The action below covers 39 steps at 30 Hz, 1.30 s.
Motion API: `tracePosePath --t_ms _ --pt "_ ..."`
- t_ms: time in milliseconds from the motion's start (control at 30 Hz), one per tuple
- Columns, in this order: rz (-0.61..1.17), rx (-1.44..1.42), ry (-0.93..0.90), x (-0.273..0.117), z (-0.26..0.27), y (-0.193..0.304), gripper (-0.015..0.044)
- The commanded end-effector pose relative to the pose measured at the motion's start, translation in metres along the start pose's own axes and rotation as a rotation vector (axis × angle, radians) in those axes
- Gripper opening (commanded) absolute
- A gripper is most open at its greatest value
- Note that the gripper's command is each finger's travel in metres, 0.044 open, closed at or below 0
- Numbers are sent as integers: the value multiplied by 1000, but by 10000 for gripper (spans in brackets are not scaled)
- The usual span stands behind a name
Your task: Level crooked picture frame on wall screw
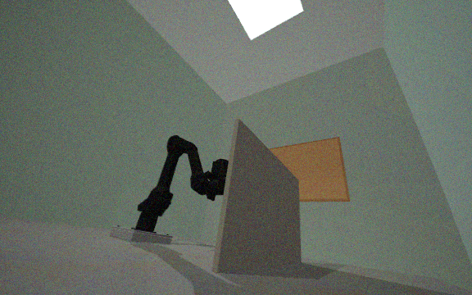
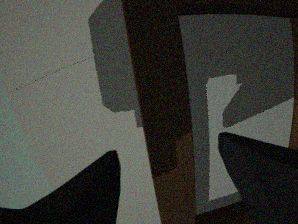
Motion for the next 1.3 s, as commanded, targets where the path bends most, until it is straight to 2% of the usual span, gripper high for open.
tracePosePath --t_ms 0,333,567,767,833,1267 --pt "4 -5 -2 0 1 1 260" --pt "4 -5 -2 0 1 1 260" --pt "4 -5 -2 0 1 1 76" --pt "4 -5 -2 0 1 1 36" --pt "4 -5 -2 0 1 1 0" --pt "4 -5 -2 0 2 1 0"
Point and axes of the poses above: the point midway between the two fingers, 35 mm back from their tips, its own x axis out along the fingers, its own z axis across the jaws, y = z × x, the point moved 3 cm from there along -x, back along the fingers, and after that the axes turned 2 degrees about x, right-handed, at the moved point
